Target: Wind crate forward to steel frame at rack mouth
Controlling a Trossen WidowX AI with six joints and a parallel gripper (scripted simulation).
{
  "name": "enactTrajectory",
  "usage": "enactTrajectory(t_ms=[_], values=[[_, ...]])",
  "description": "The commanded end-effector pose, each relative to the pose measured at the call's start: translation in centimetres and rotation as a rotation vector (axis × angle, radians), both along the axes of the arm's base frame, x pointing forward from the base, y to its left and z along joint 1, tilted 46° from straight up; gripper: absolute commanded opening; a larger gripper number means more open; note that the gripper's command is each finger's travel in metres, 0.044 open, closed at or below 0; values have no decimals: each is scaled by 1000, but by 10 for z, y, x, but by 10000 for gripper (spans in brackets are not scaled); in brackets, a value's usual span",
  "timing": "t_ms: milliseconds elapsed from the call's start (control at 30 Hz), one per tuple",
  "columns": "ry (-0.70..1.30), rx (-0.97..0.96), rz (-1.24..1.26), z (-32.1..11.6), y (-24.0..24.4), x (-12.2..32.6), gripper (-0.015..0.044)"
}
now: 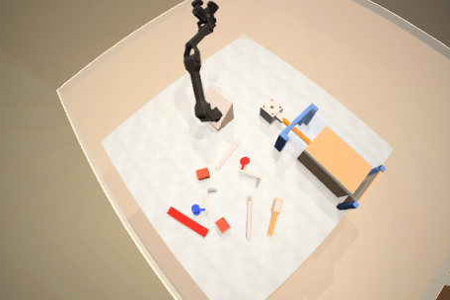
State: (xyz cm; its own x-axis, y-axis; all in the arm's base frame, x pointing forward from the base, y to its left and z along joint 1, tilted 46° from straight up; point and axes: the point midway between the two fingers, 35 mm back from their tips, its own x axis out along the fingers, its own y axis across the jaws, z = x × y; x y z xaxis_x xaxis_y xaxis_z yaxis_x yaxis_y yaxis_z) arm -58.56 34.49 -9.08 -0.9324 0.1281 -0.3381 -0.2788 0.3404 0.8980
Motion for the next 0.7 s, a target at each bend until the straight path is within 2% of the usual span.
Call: enactTrajectory(t_ms=[0,33,300,667], values=[[-3,3,-5,0,3,2,426],[-12,11,-20,0,11,7,440],[-158,107,-219,4,110,88,440],[-436,139,-521,10,216,250,440]])
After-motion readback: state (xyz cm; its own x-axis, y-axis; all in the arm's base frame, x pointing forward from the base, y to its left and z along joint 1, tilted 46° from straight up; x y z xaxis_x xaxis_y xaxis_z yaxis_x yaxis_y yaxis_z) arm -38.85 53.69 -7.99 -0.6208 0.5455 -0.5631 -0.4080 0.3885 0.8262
